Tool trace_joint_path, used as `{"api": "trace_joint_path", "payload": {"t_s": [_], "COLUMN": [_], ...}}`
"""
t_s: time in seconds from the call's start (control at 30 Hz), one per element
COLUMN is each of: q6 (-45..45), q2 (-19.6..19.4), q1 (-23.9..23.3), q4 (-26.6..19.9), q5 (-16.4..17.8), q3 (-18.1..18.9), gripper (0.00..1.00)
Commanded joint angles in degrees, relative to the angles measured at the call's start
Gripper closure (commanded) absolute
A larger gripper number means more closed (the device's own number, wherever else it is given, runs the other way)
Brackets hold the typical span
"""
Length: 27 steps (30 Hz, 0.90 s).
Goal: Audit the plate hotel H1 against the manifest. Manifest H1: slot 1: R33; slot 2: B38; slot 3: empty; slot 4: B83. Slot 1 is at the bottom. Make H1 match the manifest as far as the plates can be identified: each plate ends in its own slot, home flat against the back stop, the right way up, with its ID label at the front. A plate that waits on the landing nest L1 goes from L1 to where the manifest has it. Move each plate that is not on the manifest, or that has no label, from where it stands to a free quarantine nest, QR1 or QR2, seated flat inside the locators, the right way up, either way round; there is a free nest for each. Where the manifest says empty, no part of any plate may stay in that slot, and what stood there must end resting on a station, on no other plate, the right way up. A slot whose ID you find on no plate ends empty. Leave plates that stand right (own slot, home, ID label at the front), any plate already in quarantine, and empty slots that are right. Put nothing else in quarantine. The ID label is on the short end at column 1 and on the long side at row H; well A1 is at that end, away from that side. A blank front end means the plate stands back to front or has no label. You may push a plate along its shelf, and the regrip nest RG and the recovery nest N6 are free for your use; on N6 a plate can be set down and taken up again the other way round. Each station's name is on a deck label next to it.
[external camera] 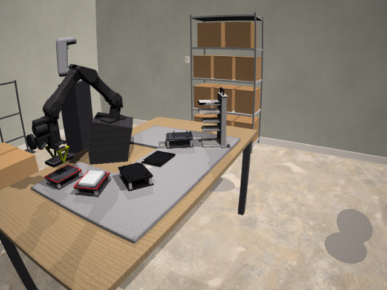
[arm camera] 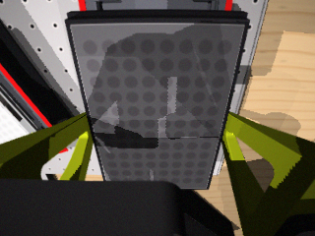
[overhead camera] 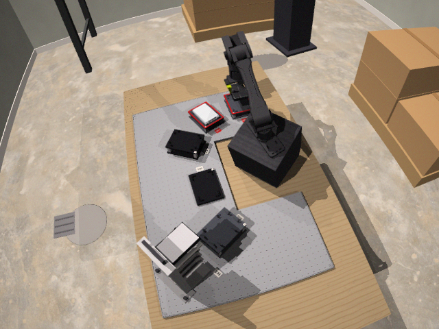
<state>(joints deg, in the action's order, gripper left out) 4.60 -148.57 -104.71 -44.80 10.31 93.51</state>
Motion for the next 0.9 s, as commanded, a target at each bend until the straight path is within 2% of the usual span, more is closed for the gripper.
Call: {"api": "trace_joint_path", "payload": {"t_s": [0.0, 0.23, 0.57, 0.6, 0.67, 0.77, 0.8, 0.87], "q6": [-0.22, -0.27, -0.31, -0.14, -0.34, -0.17, -0.42, -0.46], "q2": [1.00, 1.65, 2.01, 0.98, 2.04, 1.02, 1.99, 1.14], "q1": [0.17, 0.31, 0.50, 0.04, 0.55, 0.06, 0.64, 0.70], "q4": [0.99, 0.98, 0.59, 0.63, 1.00, 0.65, 1.51, 1.75], "q5": [0.28, 0.30, 0.32, 0.11, 0.33, 0.11, 0.34, 0.37], "q3": [1.06, -1.00, -1.69, -0.48, -1.04, -0.54, -1.62, -1.92], "gripper": [0.14, 0.14, 0.14, 0.14, 0.14, 0.14, 0.14, 0.14]}}
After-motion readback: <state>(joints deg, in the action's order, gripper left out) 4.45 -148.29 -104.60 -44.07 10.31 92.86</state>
